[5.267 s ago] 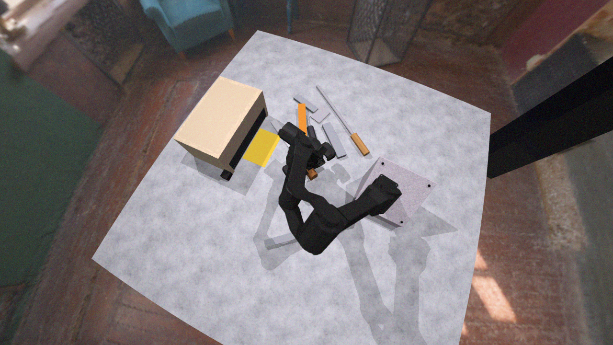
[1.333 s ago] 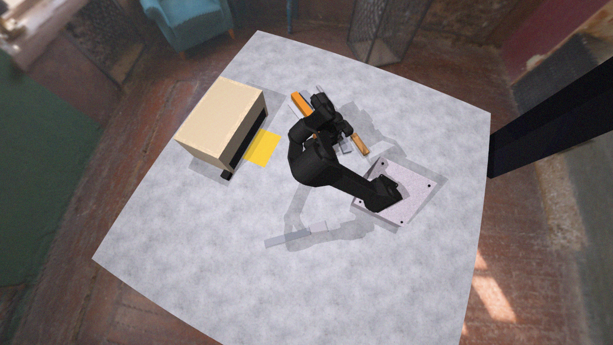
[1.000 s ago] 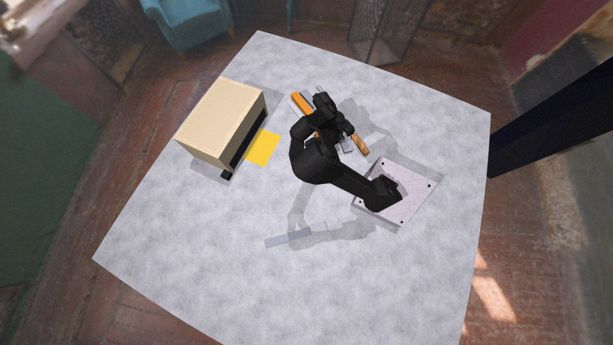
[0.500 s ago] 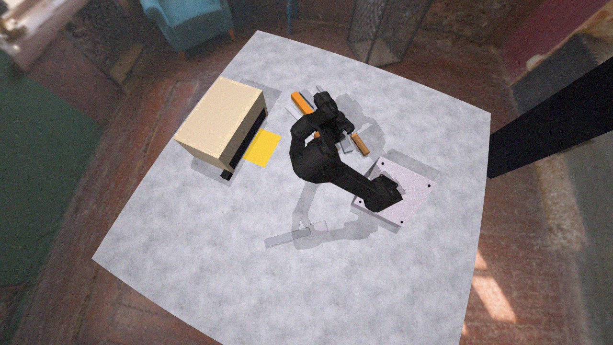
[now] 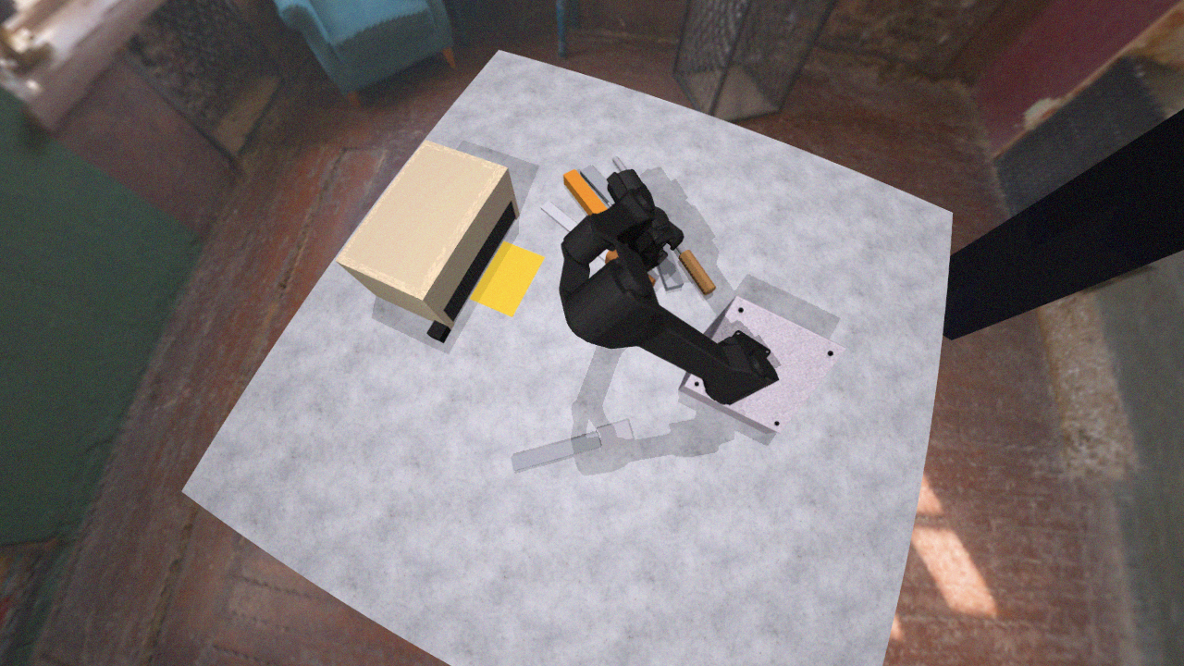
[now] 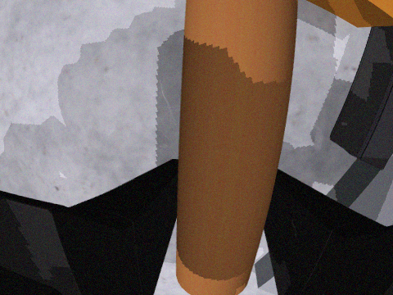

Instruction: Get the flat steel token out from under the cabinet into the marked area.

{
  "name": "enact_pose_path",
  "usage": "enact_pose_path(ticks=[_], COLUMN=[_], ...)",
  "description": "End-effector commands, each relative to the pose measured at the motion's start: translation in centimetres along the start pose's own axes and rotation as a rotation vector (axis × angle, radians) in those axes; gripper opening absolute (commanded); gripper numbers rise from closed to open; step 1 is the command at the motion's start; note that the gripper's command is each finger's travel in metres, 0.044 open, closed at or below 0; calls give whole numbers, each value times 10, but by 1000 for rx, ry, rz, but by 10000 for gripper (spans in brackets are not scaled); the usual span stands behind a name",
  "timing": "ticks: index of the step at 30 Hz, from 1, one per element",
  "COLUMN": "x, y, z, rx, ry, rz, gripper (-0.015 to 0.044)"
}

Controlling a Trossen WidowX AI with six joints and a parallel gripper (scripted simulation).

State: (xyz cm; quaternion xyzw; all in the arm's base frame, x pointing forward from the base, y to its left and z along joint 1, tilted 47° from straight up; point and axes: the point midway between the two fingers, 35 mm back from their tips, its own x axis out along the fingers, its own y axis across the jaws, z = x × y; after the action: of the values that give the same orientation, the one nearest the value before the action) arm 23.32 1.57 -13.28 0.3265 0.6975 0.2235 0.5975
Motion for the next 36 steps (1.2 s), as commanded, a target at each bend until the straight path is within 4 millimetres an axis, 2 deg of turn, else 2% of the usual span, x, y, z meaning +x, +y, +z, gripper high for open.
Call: enact_pose_path(ticks=[1, 36], x=[0, 0], y=[0, 1], z=[1, 1], rx=[-35, -315], ry=[-1, -1], rz=[-2, -2], gripper=[0, 0])
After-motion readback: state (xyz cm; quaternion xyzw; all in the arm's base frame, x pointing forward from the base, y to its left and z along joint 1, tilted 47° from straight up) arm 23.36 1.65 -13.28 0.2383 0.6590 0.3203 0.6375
